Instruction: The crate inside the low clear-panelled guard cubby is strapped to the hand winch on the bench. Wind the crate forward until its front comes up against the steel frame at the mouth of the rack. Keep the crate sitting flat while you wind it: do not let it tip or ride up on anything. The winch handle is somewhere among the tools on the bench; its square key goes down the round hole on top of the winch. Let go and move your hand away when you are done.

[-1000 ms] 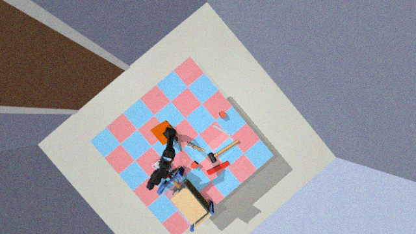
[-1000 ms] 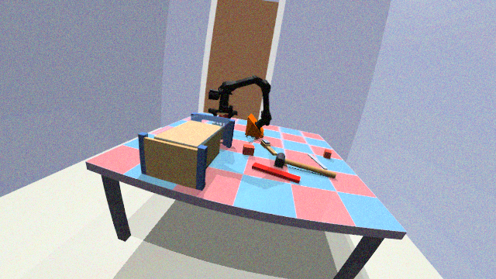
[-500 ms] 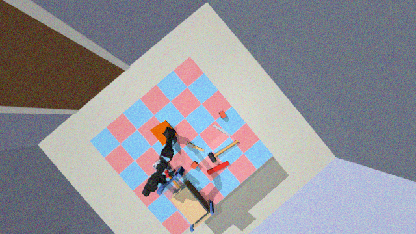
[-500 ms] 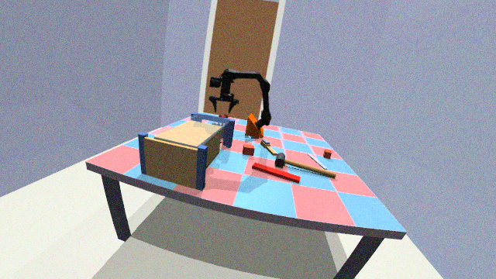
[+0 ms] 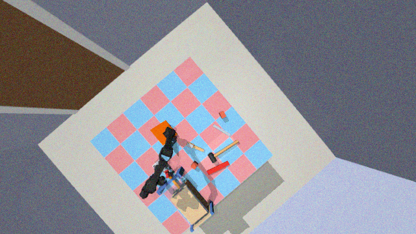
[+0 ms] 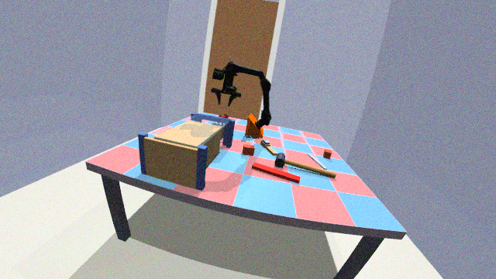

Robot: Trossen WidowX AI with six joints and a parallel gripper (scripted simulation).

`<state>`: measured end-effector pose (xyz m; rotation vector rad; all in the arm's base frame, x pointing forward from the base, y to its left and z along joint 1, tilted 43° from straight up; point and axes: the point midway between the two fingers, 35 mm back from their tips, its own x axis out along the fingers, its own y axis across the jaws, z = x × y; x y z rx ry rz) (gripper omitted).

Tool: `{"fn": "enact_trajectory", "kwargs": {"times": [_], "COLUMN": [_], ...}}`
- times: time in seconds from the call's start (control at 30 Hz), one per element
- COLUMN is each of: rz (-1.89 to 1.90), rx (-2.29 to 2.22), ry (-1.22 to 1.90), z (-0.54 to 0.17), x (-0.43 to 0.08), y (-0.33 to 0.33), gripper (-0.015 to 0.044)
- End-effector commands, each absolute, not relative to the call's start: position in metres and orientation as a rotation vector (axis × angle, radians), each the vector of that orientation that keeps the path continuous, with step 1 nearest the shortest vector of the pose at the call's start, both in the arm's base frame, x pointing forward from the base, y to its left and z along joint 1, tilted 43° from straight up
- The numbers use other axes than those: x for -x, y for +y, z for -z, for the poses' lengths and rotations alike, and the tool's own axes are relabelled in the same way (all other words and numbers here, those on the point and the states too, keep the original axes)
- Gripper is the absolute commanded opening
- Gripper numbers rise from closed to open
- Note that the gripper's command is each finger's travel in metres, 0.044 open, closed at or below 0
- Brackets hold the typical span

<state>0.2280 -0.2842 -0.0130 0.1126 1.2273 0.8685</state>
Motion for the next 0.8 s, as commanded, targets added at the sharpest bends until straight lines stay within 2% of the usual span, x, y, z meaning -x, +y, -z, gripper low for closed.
{"fn": "enact_trajectory", "kwargs": {"times": [0.0, 0.27, 0.77], "rz": [-0.865, -0.865, -0.865], "rx": [-0.11, -0.11, -0.11], "ry": [1.226, 1.226, 1.226], "z": [0.0129, 0.0129, 0.0129], "x": [-0.2283, -0.2283, -0.2283], "y": [-0.2847, -0.2847, -0.2847], "gripper": [0.0204, 0.0, 0.0]}}
